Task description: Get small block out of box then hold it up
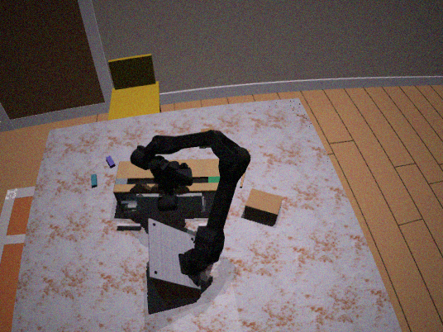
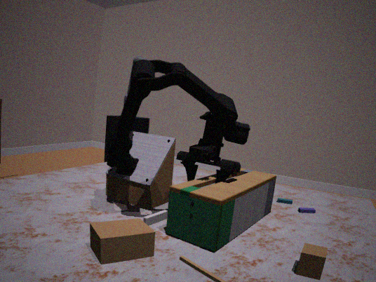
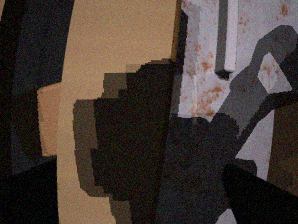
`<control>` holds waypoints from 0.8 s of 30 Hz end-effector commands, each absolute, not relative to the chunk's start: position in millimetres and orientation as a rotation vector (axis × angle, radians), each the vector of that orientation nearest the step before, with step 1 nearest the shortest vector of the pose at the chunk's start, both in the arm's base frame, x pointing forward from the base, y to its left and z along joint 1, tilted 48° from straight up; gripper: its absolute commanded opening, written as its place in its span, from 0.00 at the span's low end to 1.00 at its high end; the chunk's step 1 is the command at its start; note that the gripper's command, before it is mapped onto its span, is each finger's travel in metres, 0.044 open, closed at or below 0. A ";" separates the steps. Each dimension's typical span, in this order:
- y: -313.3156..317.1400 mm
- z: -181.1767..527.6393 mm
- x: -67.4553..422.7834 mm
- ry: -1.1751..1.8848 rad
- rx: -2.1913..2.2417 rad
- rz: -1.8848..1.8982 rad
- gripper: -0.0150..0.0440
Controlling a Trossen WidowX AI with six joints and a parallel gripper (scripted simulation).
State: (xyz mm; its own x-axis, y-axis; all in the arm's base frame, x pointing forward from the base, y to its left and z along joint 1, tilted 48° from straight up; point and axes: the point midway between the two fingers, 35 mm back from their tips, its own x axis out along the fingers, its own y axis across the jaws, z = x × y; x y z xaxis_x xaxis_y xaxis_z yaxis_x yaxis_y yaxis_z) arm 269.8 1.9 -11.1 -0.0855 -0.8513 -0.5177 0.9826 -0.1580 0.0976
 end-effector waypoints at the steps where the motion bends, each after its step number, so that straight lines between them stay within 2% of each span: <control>1: 2.4 -12.3 270.4 0.319 0.548 -1.660 0.93; 24: -13.6 5.1 266.2 0.319 0.546 -1.661 0.93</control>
State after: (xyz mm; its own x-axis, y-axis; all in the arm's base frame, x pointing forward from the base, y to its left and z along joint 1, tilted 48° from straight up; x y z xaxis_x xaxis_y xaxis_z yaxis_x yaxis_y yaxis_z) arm 268.5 -10.1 3.2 -0.0895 -0.8452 -0.5269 0.9800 -0.1692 0.1050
